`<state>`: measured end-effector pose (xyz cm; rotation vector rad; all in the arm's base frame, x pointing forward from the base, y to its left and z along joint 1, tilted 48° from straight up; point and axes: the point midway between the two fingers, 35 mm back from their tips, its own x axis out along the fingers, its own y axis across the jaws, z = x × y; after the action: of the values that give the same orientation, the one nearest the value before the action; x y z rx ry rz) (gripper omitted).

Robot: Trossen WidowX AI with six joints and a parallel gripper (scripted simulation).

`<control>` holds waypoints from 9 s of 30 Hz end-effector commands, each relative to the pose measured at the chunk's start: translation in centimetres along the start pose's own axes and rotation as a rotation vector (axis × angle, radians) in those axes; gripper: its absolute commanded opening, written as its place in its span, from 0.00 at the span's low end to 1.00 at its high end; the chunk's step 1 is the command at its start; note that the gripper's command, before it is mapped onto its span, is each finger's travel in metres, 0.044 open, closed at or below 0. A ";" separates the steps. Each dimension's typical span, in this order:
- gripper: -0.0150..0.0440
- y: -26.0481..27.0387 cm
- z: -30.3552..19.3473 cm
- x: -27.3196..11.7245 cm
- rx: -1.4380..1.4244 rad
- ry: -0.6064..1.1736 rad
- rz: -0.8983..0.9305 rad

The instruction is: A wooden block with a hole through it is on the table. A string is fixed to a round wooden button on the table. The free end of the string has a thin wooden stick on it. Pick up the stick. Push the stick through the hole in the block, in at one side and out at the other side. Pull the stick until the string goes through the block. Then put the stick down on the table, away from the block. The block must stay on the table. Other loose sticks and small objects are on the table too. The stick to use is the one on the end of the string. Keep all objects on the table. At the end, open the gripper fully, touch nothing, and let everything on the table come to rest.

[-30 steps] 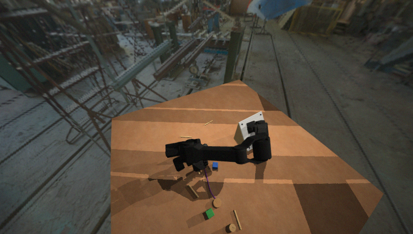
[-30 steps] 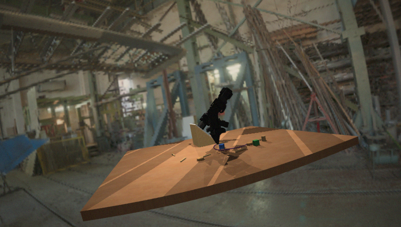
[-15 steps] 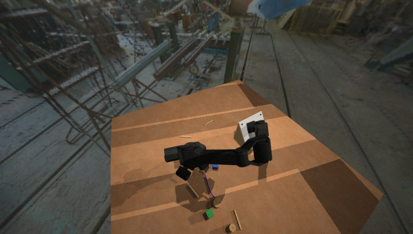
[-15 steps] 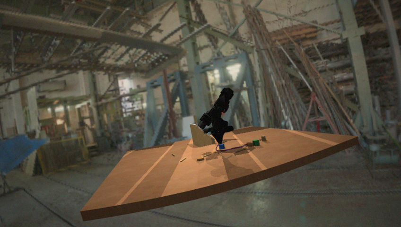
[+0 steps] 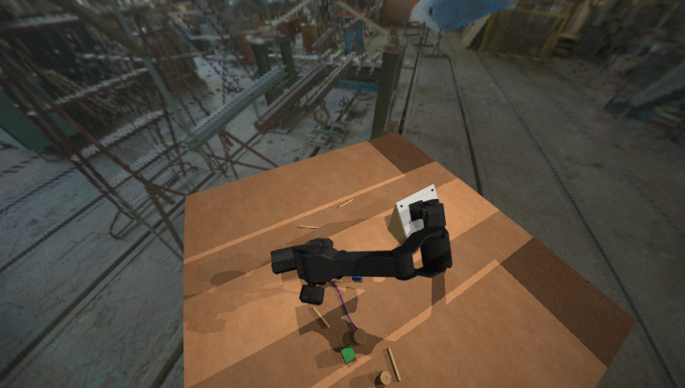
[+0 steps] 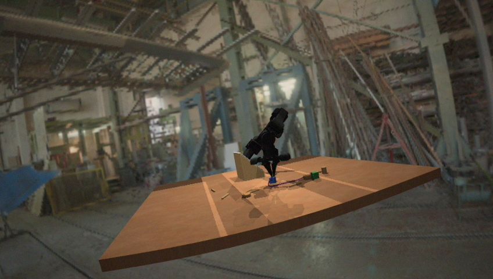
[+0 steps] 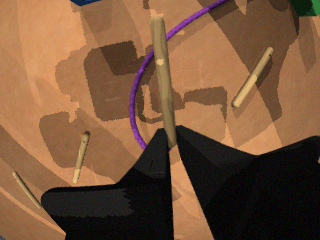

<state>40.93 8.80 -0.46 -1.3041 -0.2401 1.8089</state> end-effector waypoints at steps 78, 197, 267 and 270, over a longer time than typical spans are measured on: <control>0.25 0.4 -7.1 0.7 -0.026 0.015 -0.007; 0.25 4.1 3.6 4.2 -0.021 0.013 -0.007; 0.25 4.2 9.1 4.2 -0.019 0.013 -0.007; 0.25 4.2 9.1 4.2 -0.019 0.013 -0.007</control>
<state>30.75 12.12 -2.23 -1.3234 -0.2486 1.8042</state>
